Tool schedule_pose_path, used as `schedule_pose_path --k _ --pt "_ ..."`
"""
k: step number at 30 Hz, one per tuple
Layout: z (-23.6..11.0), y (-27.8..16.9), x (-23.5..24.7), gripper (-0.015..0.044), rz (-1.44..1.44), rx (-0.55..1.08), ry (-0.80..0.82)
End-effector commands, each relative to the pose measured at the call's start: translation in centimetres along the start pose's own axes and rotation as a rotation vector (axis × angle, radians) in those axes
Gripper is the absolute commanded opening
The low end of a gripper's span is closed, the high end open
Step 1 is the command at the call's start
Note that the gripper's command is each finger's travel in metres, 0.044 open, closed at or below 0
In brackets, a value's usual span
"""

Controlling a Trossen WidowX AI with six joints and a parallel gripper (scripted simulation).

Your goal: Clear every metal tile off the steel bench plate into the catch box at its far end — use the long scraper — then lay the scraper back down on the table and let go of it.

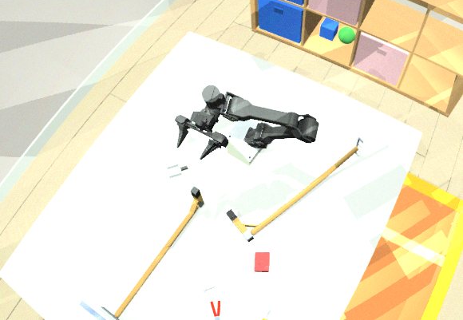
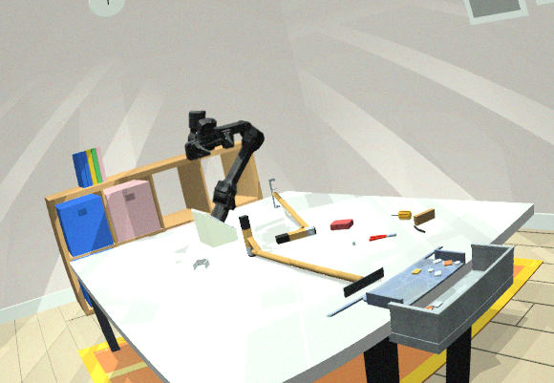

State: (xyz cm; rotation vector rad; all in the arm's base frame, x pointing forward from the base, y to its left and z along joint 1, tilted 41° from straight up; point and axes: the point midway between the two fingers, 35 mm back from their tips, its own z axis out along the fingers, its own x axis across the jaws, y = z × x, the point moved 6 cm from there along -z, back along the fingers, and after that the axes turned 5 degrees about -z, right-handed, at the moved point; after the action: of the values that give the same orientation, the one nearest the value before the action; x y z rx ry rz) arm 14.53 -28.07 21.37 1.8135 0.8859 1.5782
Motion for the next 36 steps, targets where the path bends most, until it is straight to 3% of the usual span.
schedule_pose_path --k 1,8,36 --pt "-1.6 1.7 0.5 0.044 -0.026 -0.045 0.01" --pt "-3.8 3.2 1.1 0.044 -0.049 -0.092 0.015" --pt "-3.7 3.3 1.0 0.044 -0.049 -0.093 0.013"
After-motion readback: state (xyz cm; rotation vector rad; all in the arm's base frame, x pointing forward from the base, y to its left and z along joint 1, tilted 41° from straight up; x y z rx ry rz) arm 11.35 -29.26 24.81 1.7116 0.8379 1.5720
